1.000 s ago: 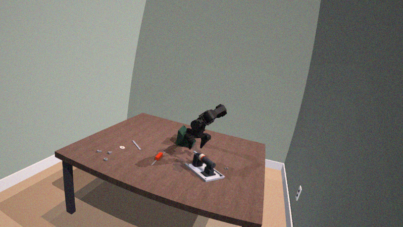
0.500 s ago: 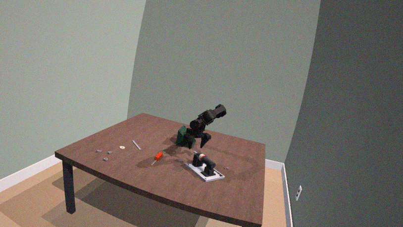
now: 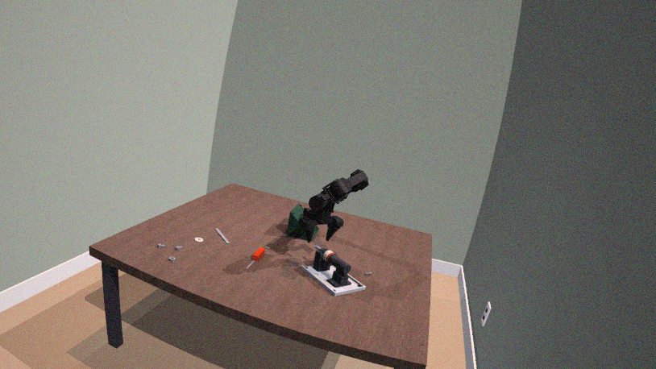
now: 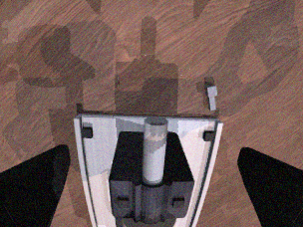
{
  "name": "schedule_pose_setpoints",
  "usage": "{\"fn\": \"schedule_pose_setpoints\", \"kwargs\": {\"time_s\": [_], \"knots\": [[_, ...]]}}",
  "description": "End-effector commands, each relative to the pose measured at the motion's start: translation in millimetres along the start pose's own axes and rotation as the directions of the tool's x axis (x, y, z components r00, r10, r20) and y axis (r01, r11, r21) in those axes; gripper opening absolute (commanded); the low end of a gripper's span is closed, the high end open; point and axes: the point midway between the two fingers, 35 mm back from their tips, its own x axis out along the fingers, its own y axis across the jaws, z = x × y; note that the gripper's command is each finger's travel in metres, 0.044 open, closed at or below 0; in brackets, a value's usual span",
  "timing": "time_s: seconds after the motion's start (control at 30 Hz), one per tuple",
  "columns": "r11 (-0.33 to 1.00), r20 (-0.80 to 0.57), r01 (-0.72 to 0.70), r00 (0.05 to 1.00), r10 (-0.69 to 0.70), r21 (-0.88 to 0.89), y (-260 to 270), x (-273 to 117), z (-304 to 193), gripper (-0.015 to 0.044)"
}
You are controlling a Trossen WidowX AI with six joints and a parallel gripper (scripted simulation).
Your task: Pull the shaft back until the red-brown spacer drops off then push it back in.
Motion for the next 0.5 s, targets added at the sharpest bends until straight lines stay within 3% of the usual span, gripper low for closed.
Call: {"fn": "schedule_pose_setpoints", "kwargs": {"time_s": [0.0, 0.23, 0.33, 0.47], "knots": [[1.0, -0.003, 0.003, 1.0, -0.003, 0.006, -0.4, 0.1, -0.4, 0.044], [1.0, -0.009, 0.001, 1.0, -0.001, -0.012, 0.4, 0.5, -0.4, 0.044], [0.963, -0.09, -0.047, 0.996, 0.024, -0.265, 10.0, 5.6, -0.2, 0.044], [0.74, -0.227, -0.194, 0.972, 0.058, -0.644, 22.7, 12.1, 1.6, 0.044]]}}
